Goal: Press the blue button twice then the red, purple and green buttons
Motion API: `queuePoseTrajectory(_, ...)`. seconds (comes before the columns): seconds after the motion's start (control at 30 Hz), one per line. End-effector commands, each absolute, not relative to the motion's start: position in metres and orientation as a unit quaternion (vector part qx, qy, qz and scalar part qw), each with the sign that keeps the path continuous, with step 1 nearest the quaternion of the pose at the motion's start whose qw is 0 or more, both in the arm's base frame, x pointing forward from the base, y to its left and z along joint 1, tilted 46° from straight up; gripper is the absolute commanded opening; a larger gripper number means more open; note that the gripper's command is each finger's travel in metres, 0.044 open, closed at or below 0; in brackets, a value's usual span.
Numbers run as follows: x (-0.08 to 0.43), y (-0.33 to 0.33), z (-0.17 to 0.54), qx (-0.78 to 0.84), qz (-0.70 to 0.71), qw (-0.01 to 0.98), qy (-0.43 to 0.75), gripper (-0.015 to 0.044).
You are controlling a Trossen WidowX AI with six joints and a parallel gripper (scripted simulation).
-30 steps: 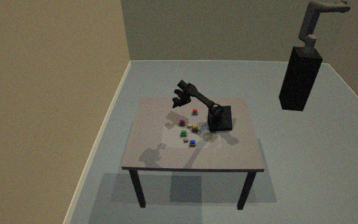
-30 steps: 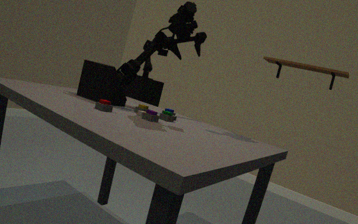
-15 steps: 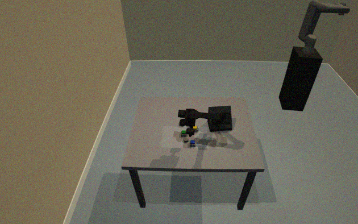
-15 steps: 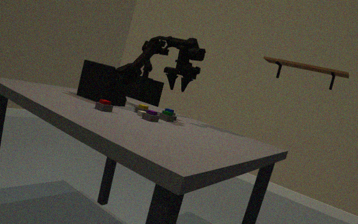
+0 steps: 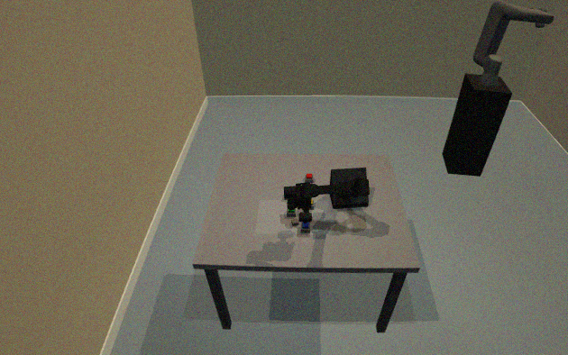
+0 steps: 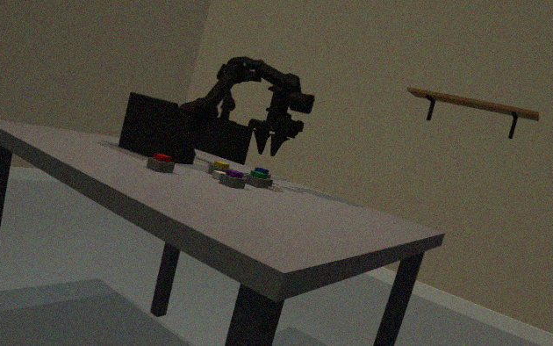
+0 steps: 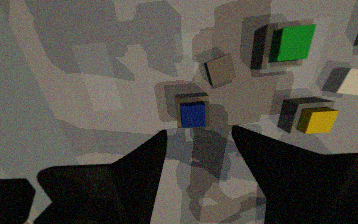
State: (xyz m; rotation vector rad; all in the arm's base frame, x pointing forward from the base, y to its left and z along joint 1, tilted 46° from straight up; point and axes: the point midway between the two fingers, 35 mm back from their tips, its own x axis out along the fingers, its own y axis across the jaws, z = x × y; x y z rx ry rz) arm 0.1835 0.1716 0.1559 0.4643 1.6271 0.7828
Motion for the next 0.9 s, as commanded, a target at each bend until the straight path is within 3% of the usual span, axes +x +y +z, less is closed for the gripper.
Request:
queuePoseTrajectory(0.0, 0.1758, 0.1852, 0.1434, 0.202, 0.339, 0.595, 0.7, 0.0138)
queuePoseTrajectory(0.17, 0.1758, 0.1852, 0.1434, 0.202, 0.339, 0.595, 0.7, 0.002)
queuePoseTrajectory(0.87, 0.1736, 0.1946, 0.1338, 0.201, 0.339, 0.595, 0.7, 0.002)
